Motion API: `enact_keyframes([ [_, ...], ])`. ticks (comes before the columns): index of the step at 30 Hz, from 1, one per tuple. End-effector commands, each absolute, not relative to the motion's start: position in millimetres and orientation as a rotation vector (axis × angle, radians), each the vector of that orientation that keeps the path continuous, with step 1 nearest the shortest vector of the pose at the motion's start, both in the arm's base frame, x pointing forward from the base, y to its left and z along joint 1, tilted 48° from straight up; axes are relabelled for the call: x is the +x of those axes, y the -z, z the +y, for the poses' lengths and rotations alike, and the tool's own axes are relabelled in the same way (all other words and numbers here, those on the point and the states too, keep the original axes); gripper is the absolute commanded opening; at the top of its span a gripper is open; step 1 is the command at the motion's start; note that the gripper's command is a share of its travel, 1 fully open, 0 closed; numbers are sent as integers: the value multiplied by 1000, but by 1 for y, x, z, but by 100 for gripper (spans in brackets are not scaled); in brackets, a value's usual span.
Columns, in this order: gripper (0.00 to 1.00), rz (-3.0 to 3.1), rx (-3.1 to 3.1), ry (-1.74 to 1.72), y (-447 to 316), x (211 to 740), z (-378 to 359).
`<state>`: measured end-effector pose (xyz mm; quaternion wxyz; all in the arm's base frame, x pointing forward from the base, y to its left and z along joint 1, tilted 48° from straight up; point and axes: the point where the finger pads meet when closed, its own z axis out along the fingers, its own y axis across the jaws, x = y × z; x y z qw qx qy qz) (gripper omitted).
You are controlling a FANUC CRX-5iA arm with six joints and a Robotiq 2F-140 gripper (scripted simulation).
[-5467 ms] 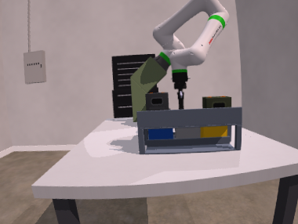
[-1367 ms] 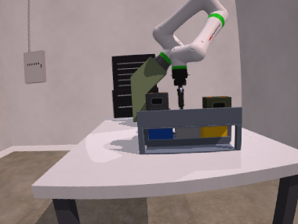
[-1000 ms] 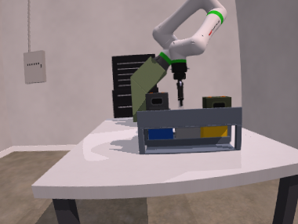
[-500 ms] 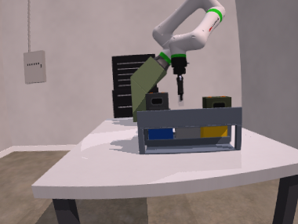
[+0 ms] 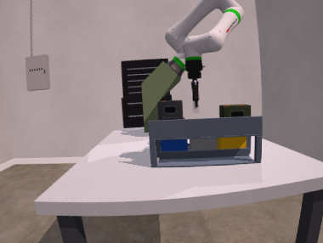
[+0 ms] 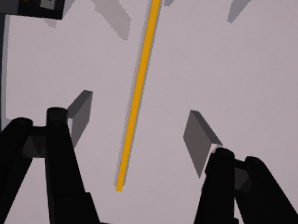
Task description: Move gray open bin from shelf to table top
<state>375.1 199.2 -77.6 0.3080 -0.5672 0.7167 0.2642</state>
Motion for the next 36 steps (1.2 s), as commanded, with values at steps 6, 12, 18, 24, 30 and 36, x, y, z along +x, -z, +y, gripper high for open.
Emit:
enact_keyframes([
  [6,57,1895,-1499,-698,83,376,204],
  [12,57,1895,-1499,-698,83,376,204],
  [18,57,1895,-1499,-698,85,377,207],
  [24,57,1895,-1499,-698,86,377,208],
  [30,57,1895,-1499,-698,86,377,208],
  [36,57,1895,-1499,-698,88,377,210],
])
